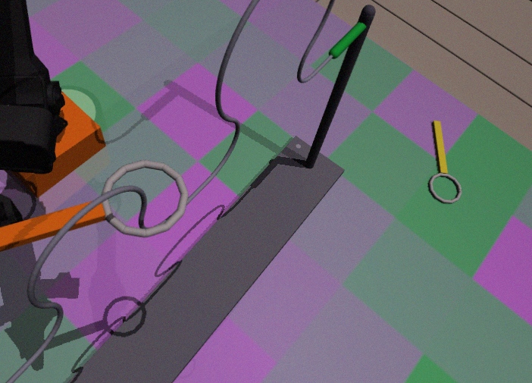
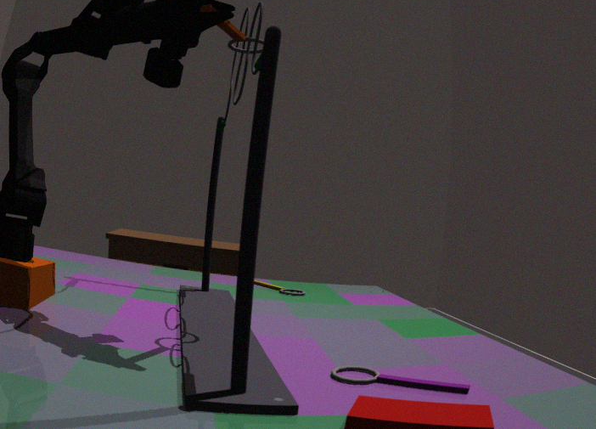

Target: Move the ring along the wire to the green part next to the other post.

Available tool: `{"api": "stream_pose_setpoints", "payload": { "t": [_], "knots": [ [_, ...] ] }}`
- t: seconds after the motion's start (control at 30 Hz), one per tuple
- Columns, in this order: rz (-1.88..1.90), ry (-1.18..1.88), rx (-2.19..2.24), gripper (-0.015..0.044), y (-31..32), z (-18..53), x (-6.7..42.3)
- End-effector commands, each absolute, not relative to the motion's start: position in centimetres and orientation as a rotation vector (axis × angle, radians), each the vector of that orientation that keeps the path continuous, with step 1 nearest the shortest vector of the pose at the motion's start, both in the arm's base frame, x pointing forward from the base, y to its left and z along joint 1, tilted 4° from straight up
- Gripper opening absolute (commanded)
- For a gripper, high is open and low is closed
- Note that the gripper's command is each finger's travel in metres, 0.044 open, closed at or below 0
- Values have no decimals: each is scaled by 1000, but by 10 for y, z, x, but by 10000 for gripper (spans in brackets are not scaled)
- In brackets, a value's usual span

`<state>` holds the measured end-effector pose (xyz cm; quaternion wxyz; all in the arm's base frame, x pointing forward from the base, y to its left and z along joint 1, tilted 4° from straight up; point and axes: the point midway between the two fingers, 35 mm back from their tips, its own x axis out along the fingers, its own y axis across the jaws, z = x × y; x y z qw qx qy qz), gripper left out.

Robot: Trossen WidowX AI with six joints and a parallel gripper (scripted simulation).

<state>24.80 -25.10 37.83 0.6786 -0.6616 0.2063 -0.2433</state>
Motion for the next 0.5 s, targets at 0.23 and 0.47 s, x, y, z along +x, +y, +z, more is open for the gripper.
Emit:
{"api": "stream_pose_setpoints", "payload": {
  "t": [0.23,0.47],
  "knots": [
    [-580,466,-1627,-150,-252,381,247],
    [-583,467,-1643,-150,-254,376,247]
  ]
}}
